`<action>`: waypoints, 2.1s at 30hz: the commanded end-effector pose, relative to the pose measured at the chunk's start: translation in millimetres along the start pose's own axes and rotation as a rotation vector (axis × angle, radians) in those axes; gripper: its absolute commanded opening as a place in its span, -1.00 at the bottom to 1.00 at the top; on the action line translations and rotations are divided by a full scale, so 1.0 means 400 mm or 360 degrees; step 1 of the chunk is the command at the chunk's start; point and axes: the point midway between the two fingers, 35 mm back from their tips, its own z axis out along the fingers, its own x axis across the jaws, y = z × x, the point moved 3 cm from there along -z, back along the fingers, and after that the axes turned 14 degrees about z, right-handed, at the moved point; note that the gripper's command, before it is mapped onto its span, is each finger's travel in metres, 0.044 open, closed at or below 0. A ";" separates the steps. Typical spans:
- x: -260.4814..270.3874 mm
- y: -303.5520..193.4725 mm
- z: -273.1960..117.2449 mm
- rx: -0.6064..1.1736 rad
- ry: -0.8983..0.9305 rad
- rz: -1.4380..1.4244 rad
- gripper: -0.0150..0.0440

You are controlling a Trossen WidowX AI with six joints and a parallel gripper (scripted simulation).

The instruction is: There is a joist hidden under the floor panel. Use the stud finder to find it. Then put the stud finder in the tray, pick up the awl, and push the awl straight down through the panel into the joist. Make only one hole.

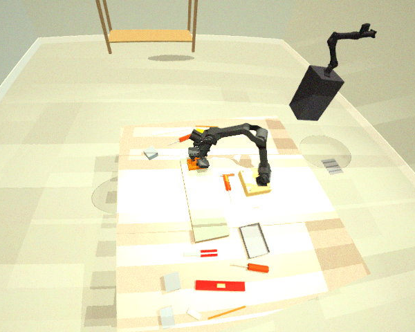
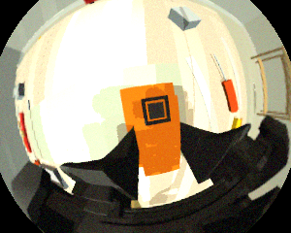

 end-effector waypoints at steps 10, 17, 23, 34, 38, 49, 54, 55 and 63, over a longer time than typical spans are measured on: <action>0.000 0.035 -0.085 0.0001 0.0000 -0.0004 -0.49; 0.003 0.059 -0.171 0.0002 0.0001 -0.0007 -0.49; 0.007 0.070 -0.238 0.0003 0.0001 -0.0010 -0.49; 0.122 0.080 -0.227 0.0010 0.0049 -0.0181 -0.49; 0.194 0.080 -0.221 0.0015 0.0080 -0.0288 -0.49; 0.387 0.054 -0.209 0.0029 0.0165 -0.0582 -0.49; 0.471 0.030 -0.207 0.0036 0.0204 -0.0715 -0.49; 0.487 0.024 -0.207 0.0037 0.0212 -0.0742 -0.49; 0.614 -0.030 -0.208 0.0049 0.0276 -0.0955 -0.49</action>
